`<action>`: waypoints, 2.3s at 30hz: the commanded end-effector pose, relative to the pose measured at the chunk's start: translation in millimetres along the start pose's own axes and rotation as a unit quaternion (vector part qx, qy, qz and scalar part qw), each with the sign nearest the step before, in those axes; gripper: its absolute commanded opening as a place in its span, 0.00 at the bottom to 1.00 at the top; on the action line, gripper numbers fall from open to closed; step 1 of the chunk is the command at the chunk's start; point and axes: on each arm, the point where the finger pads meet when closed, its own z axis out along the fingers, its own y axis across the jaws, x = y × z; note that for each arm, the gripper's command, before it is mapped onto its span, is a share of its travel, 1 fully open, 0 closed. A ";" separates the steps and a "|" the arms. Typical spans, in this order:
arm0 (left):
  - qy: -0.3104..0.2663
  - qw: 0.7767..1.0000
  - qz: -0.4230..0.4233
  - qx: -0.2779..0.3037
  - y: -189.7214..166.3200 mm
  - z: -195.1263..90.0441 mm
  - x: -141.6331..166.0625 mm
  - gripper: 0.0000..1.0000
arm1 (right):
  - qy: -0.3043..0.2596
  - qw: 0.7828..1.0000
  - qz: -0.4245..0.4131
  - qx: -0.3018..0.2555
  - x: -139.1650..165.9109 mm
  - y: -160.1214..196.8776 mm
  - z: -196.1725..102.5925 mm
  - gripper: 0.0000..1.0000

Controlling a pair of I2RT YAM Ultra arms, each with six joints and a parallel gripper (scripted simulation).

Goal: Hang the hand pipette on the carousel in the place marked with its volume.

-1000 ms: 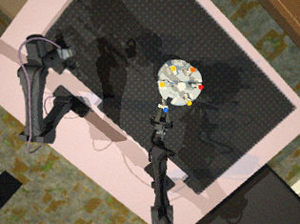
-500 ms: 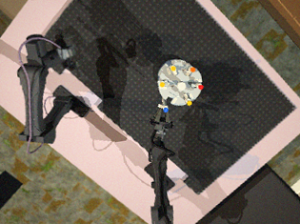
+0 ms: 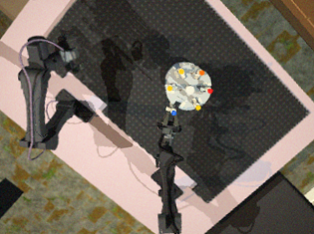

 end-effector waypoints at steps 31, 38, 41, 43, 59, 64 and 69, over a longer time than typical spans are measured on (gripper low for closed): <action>-0.015 1.000 0.008 -0.004 3.4 -4.1 -7.4 1.00 | -0.051 0.999 0.014 0.003 -40.8 -11.8 15.6 0.12; -0.015 1.000 0.008 -0.004 3.4 -4.1 -7.4 1.00 | -0.051 0.999 0.014 0.003 -40.8 -11.8 15.6 0.12; -0.015 1.000 0.008 -0.004 3.4 -4.1 -7.4 1.00 | -0.051 0.999 0.014 0.003 -40.8 -11.8 15.6 0.12; -0.015 1.000 0.008 -0.004 3.4 -4.1 -7.4 1.00 | -0.051 0.999 0.014 0.003 -40.8 -11.8 15.6 0.12; -0.015 1.000 0.008 -0.004 3.4 -4.1 -7.4 1.00 | -0.051 0.999 0.014 0.003 -40.8 -11.8 15.6 0.12; -0.015 1.000 0.008 -0.004 3.4 -4.1 -7.4 1.00 | -0.051 0.999 0.013 0.003 -43.1 -12.3 15.0 0.12; -0.015 1.000 0.008 -0.004 3.4 -4.1 -7.4 1.00 | -0.051 0.999 0.013 0.004 -45.2 -12.6 14.6 0.12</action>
